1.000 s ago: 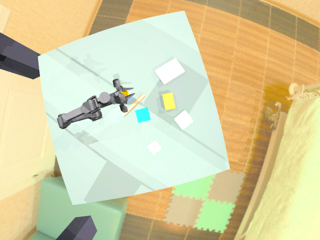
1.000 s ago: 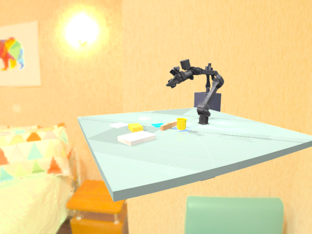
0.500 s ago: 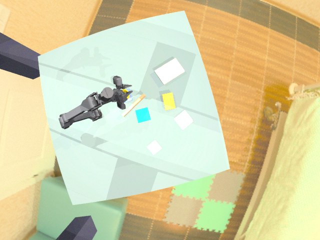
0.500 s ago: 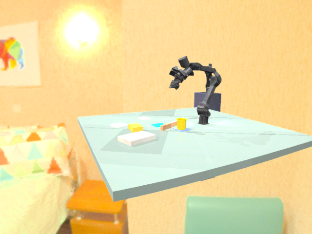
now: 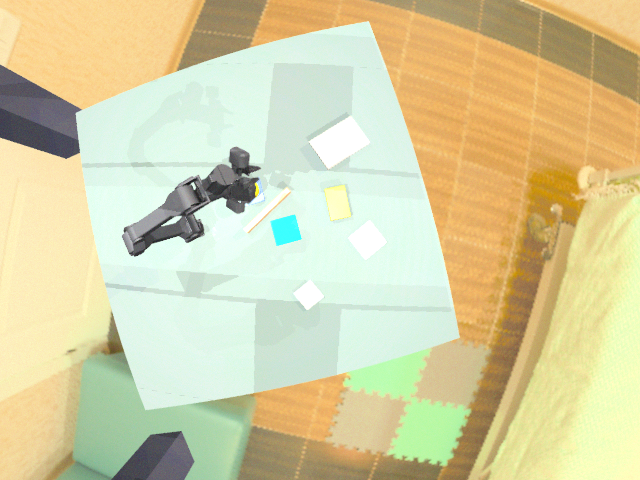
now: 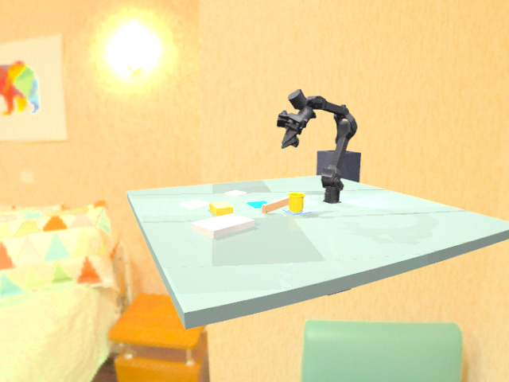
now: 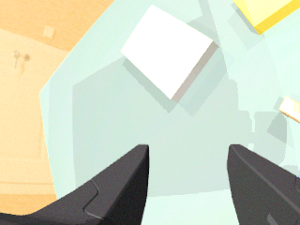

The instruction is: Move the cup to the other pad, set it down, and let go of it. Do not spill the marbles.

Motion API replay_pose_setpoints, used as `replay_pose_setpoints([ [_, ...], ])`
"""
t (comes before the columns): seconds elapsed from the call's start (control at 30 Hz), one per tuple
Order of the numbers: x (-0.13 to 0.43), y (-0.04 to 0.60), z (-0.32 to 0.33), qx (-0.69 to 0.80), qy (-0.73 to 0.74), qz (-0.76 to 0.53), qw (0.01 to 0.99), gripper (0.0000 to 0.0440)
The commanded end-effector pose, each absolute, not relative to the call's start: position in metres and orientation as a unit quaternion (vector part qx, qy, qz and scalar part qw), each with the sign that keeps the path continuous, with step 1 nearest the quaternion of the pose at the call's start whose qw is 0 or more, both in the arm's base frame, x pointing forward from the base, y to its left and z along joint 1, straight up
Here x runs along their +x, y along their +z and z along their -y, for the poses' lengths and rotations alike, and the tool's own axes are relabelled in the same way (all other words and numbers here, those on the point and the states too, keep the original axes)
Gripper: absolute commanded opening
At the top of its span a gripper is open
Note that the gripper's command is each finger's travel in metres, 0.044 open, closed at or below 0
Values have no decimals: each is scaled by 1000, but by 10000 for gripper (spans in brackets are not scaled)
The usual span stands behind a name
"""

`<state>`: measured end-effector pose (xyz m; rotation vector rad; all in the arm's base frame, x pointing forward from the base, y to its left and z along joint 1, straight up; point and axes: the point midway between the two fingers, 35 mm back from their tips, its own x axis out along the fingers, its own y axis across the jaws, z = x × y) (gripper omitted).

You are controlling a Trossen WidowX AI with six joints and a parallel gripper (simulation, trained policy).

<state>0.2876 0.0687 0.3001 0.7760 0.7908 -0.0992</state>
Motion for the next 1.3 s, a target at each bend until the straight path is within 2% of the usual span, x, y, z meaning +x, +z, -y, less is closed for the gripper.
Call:
replay_pose_setpoints([
  [0.0,286,299,-73,383,-58,-393,834,155],
  [0.53,273,276,-80,413,-143,-477,762,143],
  [1.27,253,222,-70,374,-269,-573,678,155],
])
